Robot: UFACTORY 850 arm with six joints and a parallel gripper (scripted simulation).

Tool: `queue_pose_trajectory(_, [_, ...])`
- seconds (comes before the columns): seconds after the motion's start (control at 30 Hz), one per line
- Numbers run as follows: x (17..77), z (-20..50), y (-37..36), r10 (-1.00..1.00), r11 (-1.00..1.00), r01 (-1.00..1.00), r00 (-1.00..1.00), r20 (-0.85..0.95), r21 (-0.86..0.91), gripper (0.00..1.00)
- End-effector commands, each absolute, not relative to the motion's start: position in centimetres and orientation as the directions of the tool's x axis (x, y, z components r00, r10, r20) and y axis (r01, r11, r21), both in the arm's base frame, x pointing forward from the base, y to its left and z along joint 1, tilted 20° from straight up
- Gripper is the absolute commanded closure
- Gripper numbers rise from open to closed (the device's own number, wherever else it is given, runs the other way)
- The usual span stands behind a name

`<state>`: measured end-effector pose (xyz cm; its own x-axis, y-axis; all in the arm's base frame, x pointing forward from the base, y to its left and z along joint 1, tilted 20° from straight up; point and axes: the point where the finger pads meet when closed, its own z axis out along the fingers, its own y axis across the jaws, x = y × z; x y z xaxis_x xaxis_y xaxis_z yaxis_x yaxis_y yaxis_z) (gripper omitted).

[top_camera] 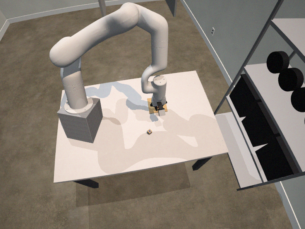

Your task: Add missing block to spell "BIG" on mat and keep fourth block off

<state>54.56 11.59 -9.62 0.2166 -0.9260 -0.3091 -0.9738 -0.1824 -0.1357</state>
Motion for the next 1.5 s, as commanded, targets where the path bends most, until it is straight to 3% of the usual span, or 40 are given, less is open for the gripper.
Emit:
queue_pose_trajectory(0.0, [54.64, -9.56, 11.57, -0.926, -0.182, -0.974, 0.217, -0.309, -0.137, 0.79])
queue_pose_trajectory(1.03, [54.64, -9.56, 11.57, -0.926, -0.182, -0.974, 0.217, -0.309, -0.137, 0.79])
queue_pose_trajectory(1.17, [54.64, -9.56, 11.57, -0.926, -0.182, -0.974, 0.217, -0.309, -0.137, 0.7])
queue_pose_trajectory(1.3, [54.64, -9.56, 11.57, -0.926, -0.182, -0.974, 0.217, -0.309, -0.137, 0.7])
queue_pose_trajectory(1.47, [54.64, -9.56, 11.57, -0.926, -0.182, -0.974, 0.217, -0.309, -0.137, 0.62])
